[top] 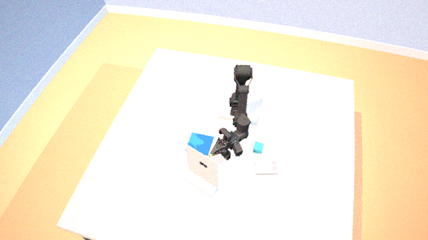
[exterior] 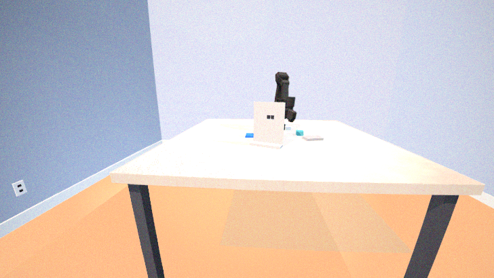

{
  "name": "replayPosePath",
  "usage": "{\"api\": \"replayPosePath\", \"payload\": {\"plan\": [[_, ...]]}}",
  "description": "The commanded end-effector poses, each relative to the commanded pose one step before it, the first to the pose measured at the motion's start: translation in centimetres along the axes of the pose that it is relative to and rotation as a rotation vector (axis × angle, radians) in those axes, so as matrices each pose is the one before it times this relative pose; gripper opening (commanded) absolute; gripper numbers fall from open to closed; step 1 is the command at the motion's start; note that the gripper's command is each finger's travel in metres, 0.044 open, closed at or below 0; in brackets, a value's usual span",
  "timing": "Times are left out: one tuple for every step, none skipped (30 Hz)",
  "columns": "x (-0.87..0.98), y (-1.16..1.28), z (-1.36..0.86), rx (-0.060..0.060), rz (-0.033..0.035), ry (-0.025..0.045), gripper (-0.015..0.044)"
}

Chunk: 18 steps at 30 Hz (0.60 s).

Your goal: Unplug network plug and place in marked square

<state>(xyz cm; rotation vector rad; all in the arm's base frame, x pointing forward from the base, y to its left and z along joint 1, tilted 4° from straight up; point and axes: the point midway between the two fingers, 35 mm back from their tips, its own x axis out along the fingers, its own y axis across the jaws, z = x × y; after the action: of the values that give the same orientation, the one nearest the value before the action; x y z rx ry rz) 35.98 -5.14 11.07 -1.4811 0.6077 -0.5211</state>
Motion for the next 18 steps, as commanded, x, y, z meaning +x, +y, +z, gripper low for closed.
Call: {"api": "replayPosePath", "payload": {"plan": [[-0.355, 0.049, -0.147, 0.0041, 0.00084, 0.00166, 0.0000], [-0.078, 0.002, -0.009, 0.0000, 0.00007, 0.00000, 0.0000], [-0.078, 0.002, -0.009, 0.0000, 0.00007, 0.00000, 0.0000], [-0.078, 0.002, -0.009, 0.0000, 0.00007, 0.00000, 0.0000], [-0.078, 0.002, -0.009, 0.0000, 0.00007, 0.00000, 0.0000], [-0.078, 0.002, -0.009, 0.0000, 0.00007, 0.00000, 0.0000], [-0.078, 0.002, -0.009, 0.0000, 0.00007, 0.00000, 0.0000], [-0.078, 0.002, -0.009, 0.0000, 0.00007, 0.00000, 0.0000], [-0.078, 0.002, -0.009, 0.0000, 0.00007, 0.00000, 0.0000], [-0.078, 0.002, -0.009, 0.0000, 0.00007, 0.00000, 0.0000], [-0.078, 0.002, -0.009, 0.0000, 0.00007, 0.00000, 0.0000], [-0.078, 0.002, -0.009, 0.0000, 0.00007, 0.00000, 0.0000], [-0.078, 0.002, -0.009, 0.0000, 0.00007, 0.00000, 0.0000], [-0.078, 0.002, -0.008, 0.0000, 0.00007, 0.00000, 0.0000], [-0.078, 0.002, -0.009, 0.0000, 0.00007, 0.00000, 0.0000], [-0.078, 0.002, -0.008, 0.0000, 0.00007, 0.00000, 0.0000], [-0.078, 0.002, -0.009, 0.0000, 0.00007, 0.00000, 0.0000], [-0.078, 0.002, -0.008, 0.0000, 0.00007, 0.00000, 0.0000]]}}
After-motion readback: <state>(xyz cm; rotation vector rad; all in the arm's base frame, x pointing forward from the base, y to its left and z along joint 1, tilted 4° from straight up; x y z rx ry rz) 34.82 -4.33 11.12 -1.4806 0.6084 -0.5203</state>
